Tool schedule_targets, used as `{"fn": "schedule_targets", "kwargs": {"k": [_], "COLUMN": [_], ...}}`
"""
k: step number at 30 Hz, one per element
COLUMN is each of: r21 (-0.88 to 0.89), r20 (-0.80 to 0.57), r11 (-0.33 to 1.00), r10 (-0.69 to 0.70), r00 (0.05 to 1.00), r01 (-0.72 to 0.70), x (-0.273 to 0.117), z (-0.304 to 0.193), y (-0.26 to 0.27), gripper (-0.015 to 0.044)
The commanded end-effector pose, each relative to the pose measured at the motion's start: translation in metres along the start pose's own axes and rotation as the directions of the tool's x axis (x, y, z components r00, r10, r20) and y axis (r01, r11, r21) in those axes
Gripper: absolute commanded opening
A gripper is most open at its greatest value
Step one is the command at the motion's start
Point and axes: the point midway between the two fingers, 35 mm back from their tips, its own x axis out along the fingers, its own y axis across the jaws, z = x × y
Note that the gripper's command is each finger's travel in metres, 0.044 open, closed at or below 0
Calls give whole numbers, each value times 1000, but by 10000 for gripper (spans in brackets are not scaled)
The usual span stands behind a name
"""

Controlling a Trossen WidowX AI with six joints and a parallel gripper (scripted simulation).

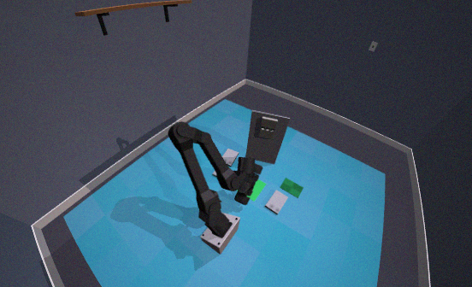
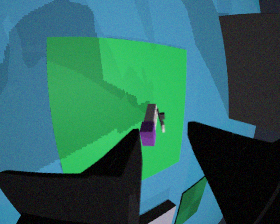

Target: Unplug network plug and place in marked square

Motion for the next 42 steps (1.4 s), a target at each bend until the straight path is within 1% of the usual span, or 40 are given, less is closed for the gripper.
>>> {"fn": "schedule_targets", "kwargs": {"k": [1, 42], "r21": [-3, -6], "r20": [4, -8], "r11": [1000, 1000], "r10": [4, 14], "r00": [1000, 1000], "r01": [-4, -14], "x": [-3, -29], "z": [1, -7], "y": [1, -13], "gripper": [156, 156]}}
